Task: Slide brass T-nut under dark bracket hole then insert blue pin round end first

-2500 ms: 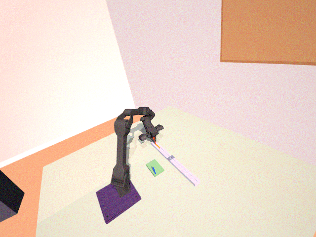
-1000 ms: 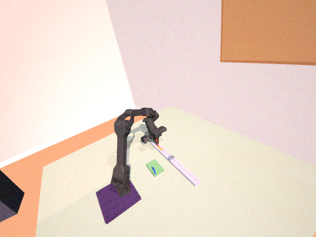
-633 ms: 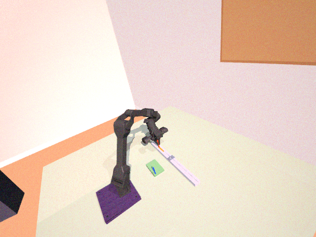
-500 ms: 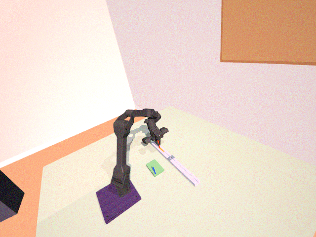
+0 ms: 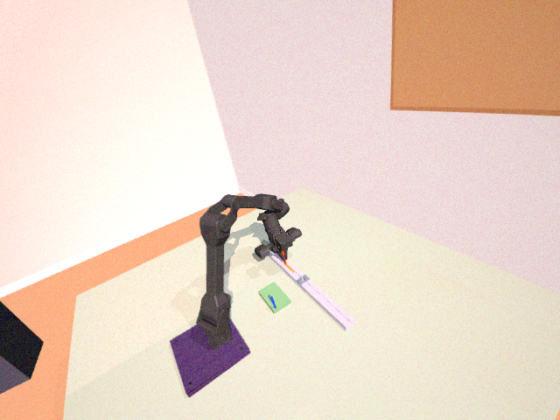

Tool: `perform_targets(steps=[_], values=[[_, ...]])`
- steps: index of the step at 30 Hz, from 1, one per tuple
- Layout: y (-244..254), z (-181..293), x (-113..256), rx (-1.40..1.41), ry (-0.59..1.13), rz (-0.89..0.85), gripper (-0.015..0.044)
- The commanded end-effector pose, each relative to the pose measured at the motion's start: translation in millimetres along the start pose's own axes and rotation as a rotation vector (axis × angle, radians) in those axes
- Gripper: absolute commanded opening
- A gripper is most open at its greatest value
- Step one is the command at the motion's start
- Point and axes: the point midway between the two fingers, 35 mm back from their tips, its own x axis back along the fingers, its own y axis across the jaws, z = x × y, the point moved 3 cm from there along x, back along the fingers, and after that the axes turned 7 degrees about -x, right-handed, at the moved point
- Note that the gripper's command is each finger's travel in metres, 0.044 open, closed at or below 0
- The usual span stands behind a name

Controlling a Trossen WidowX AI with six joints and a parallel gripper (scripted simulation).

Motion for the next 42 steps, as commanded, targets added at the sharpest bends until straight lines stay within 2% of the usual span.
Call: perform_targets(steps=[1,42], values=[[-0.4,-7.3,-2.1,0.006,-0.006,-0.001,-0.015],[6.8,-60.1,-14.5,0.006,-0.01,-0.002,-0.015]])
